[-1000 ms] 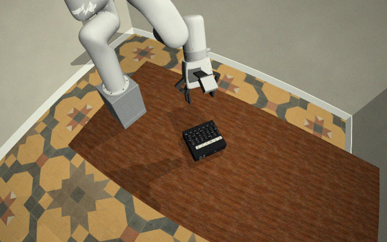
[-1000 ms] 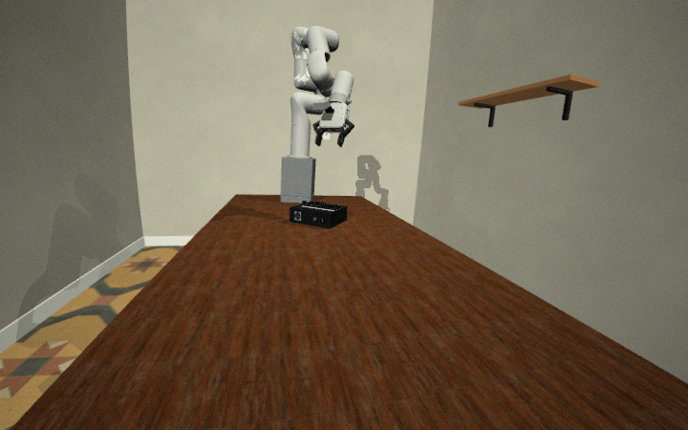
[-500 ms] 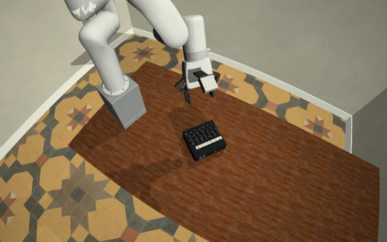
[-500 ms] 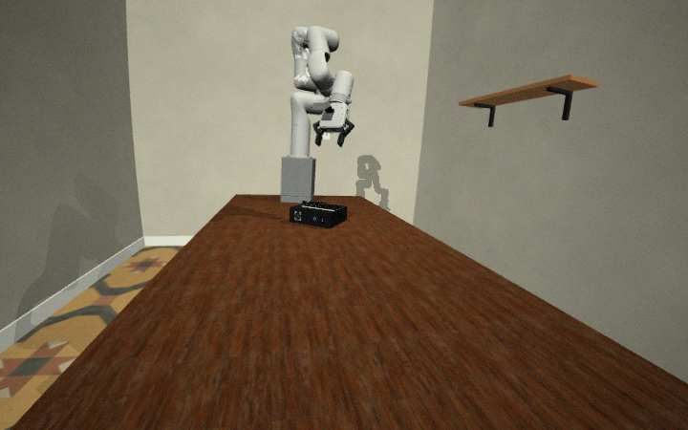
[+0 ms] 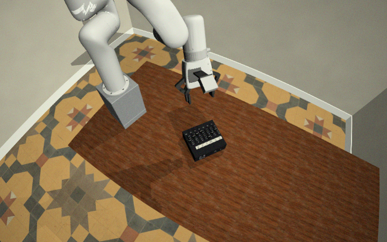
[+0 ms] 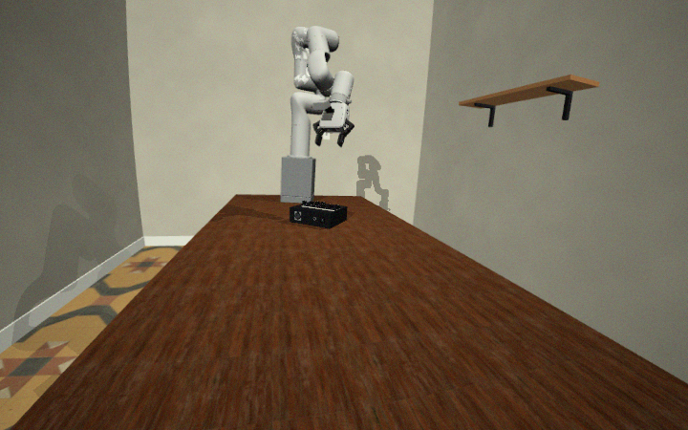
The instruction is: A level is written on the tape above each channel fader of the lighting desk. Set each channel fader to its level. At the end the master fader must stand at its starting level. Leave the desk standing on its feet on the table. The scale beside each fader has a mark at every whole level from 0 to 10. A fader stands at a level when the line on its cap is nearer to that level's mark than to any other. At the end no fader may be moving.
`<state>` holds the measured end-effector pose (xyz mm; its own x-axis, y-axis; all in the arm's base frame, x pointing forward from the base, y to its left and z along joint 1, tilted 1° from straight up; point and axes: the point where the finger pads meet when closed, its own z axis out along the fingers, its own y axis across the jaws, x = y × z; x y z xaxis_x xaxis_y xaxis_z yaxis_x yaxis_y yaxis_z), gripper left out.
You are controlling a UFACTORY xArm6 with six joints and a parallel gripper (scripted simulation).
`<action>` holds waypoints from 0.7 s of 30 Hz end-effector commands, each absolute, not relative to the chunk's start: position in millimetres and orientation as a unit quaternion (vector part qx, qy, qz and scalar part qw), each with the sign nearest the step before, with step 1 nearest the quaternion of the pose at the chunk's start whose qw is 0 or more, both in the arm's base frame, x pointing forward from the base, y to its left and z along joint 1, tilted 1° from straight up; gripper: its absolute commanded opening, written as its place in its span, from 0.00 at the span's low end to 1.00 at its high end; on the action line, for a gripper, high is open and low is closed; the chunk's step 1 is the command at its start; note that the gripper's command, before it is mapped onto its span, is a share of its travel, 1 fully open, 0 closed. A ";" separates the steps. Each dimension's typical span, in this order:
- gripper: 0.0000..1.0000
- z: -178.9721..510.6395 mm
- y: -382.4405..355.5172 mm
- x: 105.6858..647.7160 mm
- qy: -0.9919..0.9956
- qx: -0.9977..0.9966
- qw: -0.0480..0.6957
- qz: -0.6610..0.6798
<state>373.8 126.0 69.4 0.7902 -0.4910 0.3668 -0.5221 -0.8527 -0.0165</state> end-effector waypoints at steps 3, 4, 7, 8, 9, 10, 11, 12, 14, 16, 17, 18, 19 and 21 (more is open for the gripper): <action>1.00 70.7 126.5 375.0 -0.268 0.945 0.042 0.183; 1.00 70.7 126.5 375.0 -0.268 0.945 0.042 0.183; 1.00 70.7 126.5 375.0 -0.268 0.945 0.042 0.183; 1.00 70.7 126.5 375.0 -0.268 0.945 0.042 0.183; 1.00 70.7 126.5 375.0 -0.268 0.945 0.042 0.183; 1.00 70.7 126.5 375.0 -0.268 0.945 0.042 0.183; 1.00 70.6 126.5 375.1 -0.269 0.945 0.042 0.183; 1.00 69.9 126.3 375.5 -0.272 0.944 0.041 0.181; 1.00 65.7 125.2 378.7 -0.296 0.939 0.038 0.170; 1.00 61.7 124.2 381.7 -0.318 0.934 0.035 0.159; 1.00 61.7 124.2 381.7 -0.318 0.934 0.035 0.159; 1.00 56.4 122.8 385.4 -0.346 0.926 0.032 0.146; 1.00 49.8 121.2 389.9 -0.379 0.916 0.028 0.130; 1.00 33.6 117.1 400.4 -0.448 0.889 0.019 0.097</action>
<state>384.0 122.2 55.4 0.7121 -0.6359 0.2975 -0.6549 -0.7544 -0.0450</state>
